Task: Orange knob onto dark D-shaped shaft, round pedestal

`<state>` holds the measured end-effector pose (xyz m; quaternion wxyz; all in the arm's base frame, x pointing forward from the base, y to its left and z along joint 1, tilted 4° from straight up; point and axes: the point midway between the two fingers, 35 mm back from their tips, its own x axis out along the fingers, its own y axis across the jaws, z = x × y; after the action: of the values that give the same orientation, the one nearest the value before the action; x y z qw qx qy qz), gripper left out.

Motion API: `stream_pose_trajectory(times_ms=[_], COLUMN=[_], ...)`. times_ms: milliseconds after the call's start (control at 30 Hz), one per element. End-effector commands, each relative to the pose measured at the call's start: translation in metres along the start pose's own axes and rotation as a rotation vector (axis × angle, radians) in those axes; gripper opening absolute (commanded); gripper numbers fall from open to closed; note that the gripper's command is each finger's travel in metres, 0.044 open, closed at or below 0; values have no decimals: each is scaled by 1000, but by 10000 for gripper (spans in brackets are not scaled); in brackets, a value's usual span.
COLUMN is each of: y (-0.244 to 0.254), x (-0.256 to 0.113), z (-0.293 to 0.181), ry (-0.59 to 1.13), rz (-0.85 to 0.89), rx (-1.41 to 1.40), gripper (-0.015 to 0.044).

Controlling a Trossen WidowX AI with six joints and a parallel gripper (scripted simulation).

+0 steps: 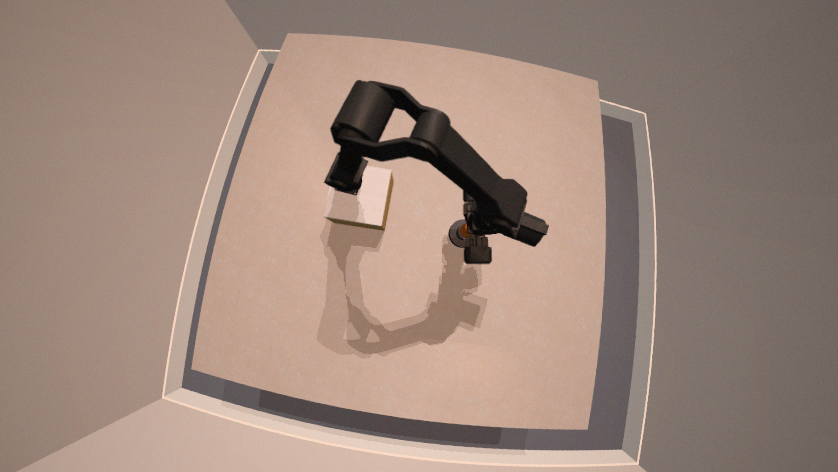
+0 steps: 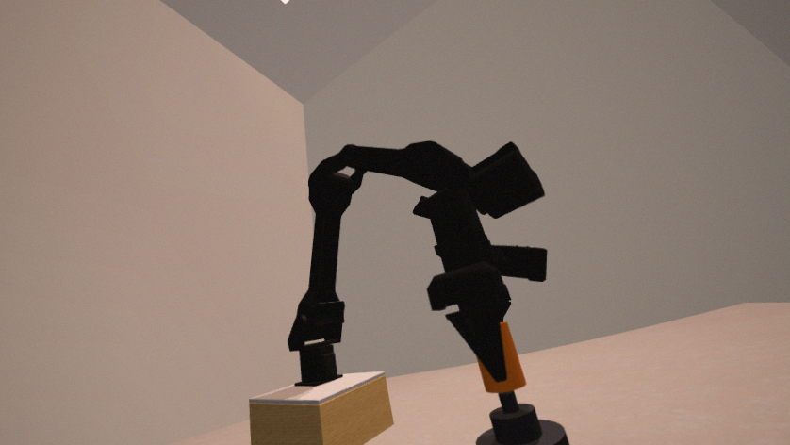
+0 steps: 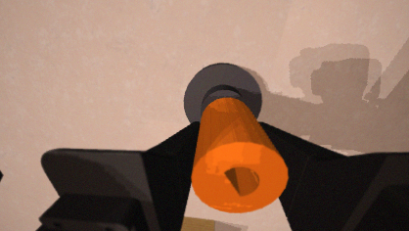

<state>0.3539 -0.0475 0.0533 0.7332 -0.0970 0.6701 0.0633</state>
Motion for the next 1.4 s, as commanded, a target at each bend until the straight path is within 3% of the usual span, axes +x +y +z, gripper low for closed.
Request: stream_pose_trajectory(times_ms=[0, 533, 800, 1367], y=[-1, 0, 1, 1], x=[1, 3, -1, -2], z=[3, 1, -3, -2], ry=[-3, -3, -2, -2], rz=[-3, -3, -3, -3], rx=[-7, -7, -216, -216], gripper=[0, 0, 0, 0])
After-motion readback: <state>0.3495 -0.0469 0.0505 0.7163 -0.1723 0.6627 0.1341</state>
